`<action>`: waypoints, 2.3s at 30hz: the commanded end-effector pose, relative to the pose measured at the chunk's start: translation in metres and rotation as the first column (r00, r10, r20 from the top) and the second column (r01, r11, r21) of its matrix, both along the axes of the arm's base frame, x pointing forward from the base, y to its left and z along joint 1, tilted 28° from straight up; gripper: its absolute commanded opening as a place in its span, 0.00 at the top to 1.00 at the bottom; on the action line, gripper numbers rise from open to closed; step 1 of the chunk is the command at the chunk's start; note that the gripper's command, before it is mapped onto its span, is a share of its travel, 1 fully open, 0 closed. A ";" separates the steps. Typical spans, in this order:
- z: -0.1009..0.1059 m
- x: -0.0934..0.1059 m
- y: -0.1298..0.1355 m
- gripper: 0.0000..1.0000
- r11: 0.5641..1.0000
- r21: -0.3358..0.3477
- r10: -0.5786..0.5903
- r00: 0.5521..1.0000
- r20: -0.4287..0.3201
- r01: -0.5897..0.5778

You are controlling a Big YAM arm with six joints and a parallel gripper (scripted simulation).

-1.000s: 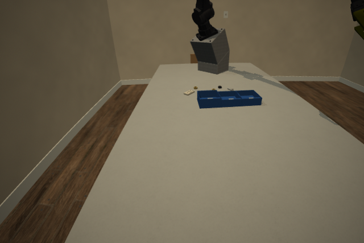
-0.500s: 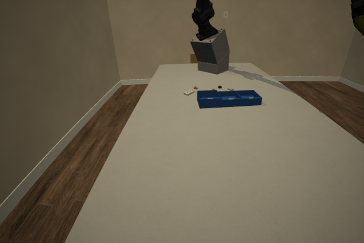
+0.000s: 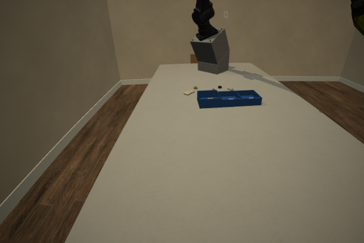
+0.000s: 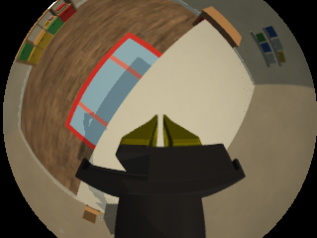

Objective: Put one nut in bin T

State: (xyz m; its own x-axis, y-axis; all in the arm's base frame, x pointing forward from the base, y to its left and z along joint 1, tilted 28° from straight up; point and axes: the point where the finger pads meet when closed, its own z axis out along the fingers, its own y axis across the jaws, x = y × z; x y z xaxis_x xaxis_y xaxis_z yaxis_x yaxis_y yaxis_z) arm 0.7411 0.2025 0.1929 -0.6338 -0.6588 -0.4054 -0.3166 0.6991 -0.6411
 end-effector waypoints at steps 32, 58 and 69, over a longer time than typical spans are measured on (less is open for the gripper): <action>-0.007 -0.006 -0.058 0.92 0.996 0.059 -0.067 0.997 0.041 0.064; -0.007 -0.098 -0.126 0.92 0.954 0.159 -0.250 0.967 -0.051 0.255; -0.010 -0.150 -0.157 0.92 0.931 0.196 -0.303 0.951 -0.059 0.308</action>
State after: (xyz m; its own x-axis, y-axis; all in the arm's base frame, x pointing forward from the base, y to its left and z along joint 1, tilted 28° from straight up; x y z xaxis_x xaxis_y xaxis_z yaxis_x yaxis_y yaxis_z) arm 0.6014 0.0611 0.1686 -0.8115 -0.3815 -0.4426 -0.1370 0.8605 -0.4906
